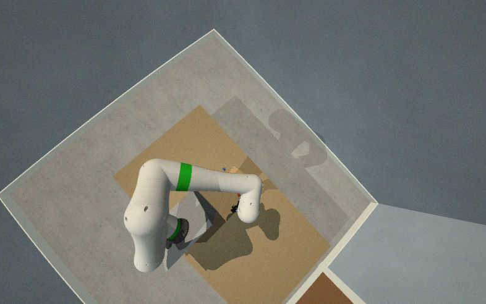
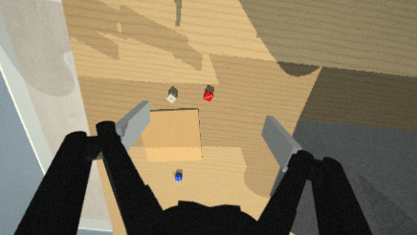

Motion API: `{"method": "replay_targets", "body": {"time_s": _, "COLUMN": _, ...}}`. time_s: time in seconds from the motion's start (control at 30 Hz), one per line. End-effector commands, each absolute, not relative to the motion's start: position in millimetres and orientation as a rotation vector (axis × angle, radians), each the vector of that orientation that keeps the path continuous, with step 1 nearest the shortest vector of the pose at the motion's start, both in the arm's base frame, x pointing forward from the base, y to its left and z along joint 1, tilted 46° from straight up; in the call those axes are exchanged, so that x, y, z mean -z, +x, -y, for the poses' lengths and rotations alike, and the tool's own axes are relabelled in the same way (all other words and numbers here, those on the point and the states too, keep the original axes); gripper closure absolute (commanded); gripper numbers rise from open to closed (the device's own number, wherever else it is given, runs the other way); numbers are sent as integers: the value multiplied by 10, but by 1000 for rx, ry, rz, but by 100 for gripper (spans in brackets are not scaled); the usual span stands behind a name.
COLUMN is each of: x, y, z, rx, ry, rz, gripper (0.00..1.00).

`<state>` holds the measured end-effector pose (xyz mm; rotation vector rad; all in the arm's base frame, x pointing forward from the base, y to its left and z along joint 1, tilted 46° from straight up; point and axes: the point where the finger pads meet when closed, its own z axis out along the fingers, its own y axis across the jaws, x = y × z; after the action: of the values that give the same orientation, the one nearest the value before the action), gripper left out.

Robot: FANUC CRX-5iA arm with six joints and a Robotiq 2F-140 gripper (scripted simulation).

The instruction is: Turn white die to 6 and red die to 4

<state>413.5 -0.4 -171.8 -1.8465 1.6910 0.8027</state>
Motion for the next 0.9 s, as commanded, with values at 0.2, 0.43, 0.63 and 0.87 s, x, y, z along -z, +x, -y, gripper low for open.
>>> {"method": "replay_targets", "body": {"time_s": 0.2, "x": 1922, "y": 4111, "z": -202, "rx": -802, "ry": -1846, "rz": -1691, "gripper": 0}}
{"method": "replay_targets", "body": {"time_s": 0.43, "x": 2273, "y": 4069, "z": -558, "rx": -802, "ry": -1846, "rz": -1691, "gripper": 0}}
{"method": "replay_targets", "body": {"time_s": 0.63, "x": 2402, "y": 4054, "z": -688, "rx": -802, "ry": -1846, "rz": -1691, "gripper": 0}}
{"method": "replay_targets", "body": {"time_s": 0.87, "x": 2405, "y": 4054, "z": -692, "rx": -802, "ry": -1846, "rz": -1691, "gripper": 0}}
